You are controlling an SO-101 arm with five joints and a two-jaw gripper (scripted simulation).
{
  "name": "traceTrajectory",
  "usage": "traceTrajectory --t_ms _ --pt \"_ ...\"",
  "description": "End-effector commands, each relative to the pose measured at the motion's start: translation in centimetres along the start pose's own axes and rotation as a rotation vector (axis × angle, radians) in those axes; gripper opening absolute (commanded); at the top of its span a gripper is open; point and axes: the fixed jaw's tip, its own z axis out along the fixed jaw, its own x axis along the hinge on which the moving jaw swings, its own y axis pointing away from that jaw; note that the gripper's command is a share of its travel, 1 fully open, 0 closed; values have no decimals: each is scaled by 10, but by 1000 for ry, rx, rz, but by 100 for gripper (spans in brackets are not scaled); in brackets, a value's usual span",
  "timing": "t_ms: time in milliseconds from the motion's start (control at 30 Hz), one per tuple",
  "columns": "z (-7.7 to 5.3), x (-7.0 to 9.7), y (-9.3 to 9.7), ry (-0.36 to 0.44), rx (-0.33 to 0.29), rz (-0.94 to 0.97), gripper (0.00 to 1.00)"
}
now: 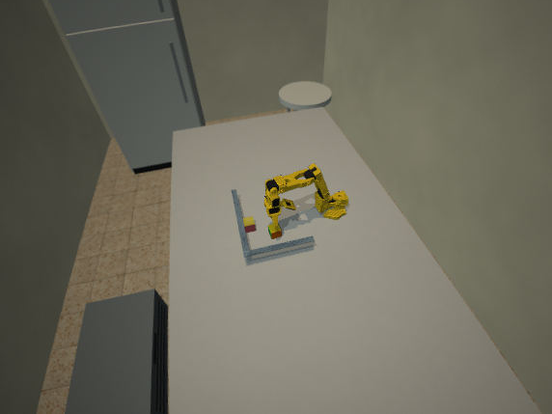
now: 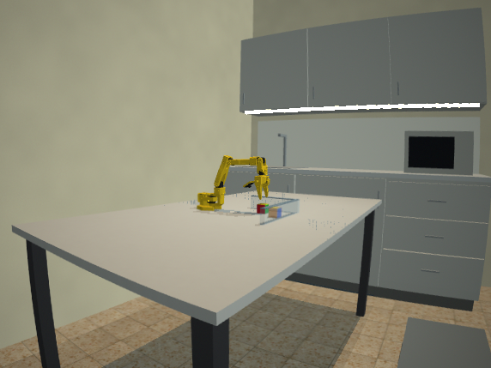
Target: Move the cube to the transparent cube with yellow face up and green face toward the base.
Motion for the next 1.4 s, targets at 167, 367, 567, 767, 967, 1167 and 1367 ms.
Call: traceTrajectory --t_ms 167,367,567,767,967,1167,1367 --pt "-10 5 0 45 7 -18 35" --pt "-10 5 0 41 7 -27 35" --pt "-9 5 0 37 6 -36 35" --pt "-9 5 0 35 6 -40 35" --pt "-9 5 0 33 5 -45 35" --pt "-9 5 0 32 5 -47 35" --pt "-9 5 0 32 5 -49 35"
